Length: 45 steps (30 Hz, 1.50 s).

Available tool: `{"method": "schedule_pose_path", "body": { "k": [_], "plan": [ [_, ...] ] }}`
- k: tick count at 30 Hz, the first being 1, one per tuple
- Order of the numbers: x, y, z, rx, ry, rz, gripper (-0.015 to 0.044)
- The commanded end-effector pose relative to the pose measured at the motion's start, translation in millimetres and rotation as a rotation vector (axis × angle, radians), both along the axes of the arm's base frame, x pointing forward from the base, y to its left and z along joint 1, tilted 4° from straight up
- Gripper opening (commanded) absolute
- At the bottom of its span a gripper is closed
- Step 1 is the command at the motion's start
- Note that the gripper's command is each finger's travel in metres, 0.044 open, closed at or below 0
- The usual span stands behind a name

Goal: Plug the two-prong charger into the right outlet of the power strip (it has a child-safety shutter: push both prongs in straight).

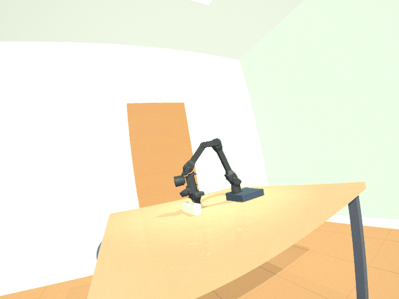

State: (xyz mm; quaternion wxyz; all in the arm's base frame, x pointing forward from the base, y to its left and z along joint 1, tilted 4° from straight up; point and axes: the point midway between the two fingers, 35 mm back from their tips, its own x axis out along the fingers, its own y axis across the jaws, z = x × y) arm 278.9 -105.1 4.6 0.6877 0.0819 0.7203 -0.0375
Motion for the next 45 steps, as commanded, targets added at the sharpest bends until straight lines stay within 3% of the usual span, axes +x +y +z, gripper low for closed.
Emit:
{"method": "schedule_pose_path", "body": {
  "k": [1,45],
  "plan": [
    [4.2,-0.9,1.1,-0.002,-0.01,-0.005,0.0],
    [21.1,-4.1,4.3,-0.002,-0.012,-0.005,0.0]
  ]
}}
